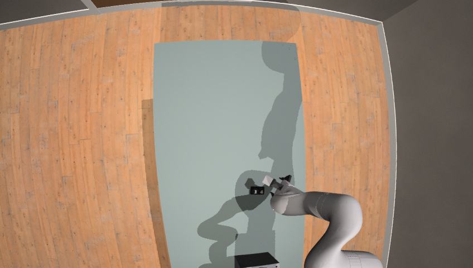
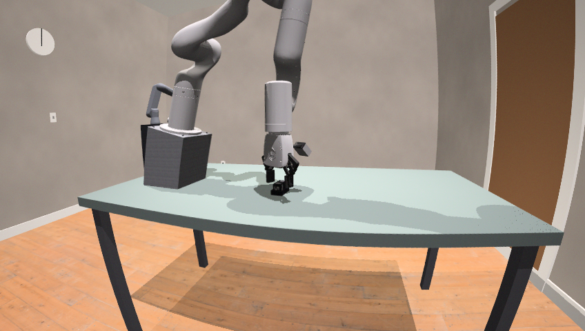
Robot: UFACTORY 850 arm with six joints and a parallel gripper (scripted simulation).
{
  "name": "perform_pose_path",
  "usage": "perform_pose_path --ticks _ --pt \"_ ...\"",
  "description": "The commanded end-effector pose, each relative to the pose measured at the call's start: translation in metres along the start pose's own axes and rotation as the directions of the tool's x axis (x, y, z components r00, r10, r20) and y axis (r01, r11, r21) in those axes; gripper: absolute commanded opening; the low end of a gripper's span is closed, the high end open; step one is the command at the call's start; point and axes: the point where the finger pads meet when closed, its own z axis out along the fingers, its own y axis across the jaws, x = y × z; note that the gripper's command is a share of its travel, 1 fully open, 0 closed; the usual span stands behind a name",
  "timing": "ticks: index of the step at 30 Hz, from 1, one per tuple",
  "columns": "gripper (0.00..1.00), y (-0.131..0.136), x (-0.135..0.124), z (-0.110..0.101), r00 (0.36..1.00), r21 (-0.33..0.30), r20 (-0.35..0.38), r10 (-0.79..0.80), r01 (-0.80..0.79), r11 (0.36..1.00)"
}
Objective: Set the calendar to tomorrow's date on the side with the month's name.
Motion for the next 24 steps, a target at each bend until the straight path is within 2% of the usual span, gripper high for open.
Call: perform_pose_path --ticks 1,5,11,15,18,21,24 --pt "1.0 -0.002 -0.002 0.0 0.992 -0.004 0.001 0.129 -0.129 0.992" --pt "1.0 -0.018 -0.018 0.0 0.985 -0.004 0.001 0.174 -0.174 0.985" --pt "1.0 -0.019 -0.019 0.0 0.979 -0.004 0.0 0.205 -0.205 0.979" --pt "1.0 -0.022 -0.021 0.0 0.937 -0.004 0.0 0.35 -0.35 0.937" --pt "1.0 -0.038 -0.036 0.0 0.932 -0.004 0.0 0.362 -0.362 0.932" --pt "1.0 -0.038 -0.037 0.0 0.928 -0.004 0.0 0.372 -0.372 0.928" --pt "1.0 -0.04 -0.038 0.0 0.891 -0.004 -0.001 0.454 -0.454 0.891"
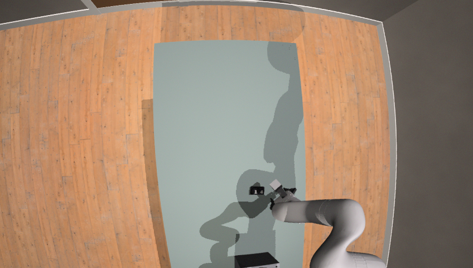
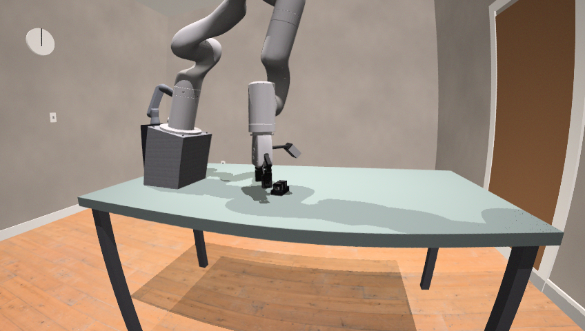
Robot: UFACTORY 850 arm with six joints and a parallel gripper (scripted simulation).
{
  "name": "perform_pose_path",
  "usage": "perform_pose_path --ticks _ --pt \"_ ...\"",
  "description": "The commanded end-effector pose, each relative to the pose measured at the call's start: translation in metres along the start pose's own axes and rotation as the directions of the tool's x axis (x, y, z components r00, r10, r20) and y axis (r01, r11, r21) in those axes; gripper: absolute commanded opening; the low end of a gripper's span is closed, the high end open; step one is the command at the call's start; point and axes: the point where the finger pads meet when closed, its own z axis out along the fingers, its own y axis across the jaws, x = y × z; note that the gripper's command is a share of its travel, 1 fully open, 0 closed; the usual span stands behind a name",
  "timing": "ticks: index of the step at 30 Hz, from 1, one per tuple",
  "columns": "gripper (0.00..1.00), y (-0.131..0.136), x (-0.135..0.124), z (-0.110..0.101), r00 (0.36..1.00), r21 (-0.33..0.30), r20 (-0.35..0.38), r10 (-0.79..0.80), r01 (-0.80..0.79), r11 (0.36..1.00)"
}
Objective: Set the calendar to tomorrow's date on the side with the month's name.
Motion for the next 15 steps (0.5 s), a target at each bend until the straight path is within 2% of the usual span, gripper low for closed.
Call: perform_pose_path --ticks 1,5,7,10,15 --pt "1.0 -0.001 -0.002 0.0 0.997 0.001 -0.003 0.083 -0.083 0.997" --pt "1.0 -0.004 -0.01 0.0 0.984 0.001 -0.003 0.178 -0.178 0.984" --pt "1.0 -0.01 -0.024 0.0 0.984 0.001 -0.003 0.178 -0.178 0.984" --pt "1.0 -0.011 -0.025 0.0 0.982 0.001 -0.003 0.189 -0.189 0.982" --pt "1.0 -0.012 -0.028 0.0 0.937 0.002 -0.003 0.35 -0.35 0.937"
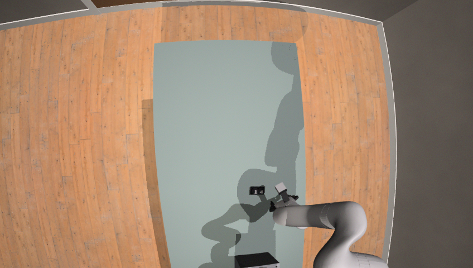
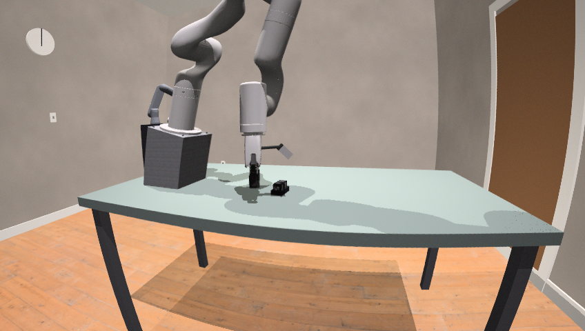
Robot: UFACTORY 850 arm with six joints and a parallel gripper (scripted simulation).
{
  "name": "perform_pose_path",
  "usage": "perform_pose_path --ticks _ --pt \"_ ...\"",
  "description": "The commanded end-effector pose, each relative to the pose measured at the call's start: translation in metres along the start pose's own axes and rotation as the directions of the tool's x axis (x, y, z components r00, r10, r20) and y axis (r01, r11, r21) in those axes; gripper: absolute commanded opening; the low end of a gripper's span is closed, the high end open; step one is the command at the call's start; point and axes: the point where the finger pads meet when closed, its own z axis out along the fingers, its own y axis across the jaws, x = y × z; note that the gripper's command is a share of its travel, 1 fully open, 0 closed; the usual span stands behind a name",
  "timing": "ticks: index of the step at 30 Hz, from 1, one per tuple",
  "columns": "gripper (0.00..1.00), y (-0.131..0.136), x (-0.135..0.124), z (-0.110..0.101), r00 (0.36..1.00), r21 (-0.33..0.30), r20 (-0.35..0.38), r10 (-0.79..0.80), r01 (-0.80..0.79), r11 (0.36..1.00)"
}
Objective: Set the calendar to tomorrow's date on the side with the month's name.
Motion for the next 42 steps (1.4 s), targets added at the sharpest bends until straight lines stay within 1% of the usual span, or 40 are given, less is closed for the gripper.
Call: perform_pose_path --ticks 1,2,8,10,13,16,23,34,42 --pt "1.0 -0.001 -0.009 0.0 0.991 0.003 -0.002 0.137 -0.137 0.991" --pt "1.0 -0.003 -0.02 0.0 0.991 0.003 -0.002 0.137 -0.137 0.991" --pt "1.0 -0.004 -0.025 0.0 0.989 0.003 -0.002 0.148 -0.148 0.989" --pt "1.0 -0.005 -0.026 0.0 0.98 0.003 -0.002 0.198 -0.198 0.98" --pt "1.0 -0.005 -0.029 0.0 0.951 0.003 -0.002 0.31 -0.31 0.951" --pt "1.0 -0.009 -0.05 0.0 0.945 0.004 -0.002 0.328 -0.328 0.945" --pt "1.0 -0.009 -0.051 0.002 0.945 0.004 -0.002 0.328 -0.328 0.945" --pt "1.0 -0.009 -0.051 0.027 0.945 0.004 -0.002 0.328 -0.328 0.945" --pt "1.0 -0.009 -0.051 0.028 0.945 0.004 -0.002 0.328 -0.328 0.945"
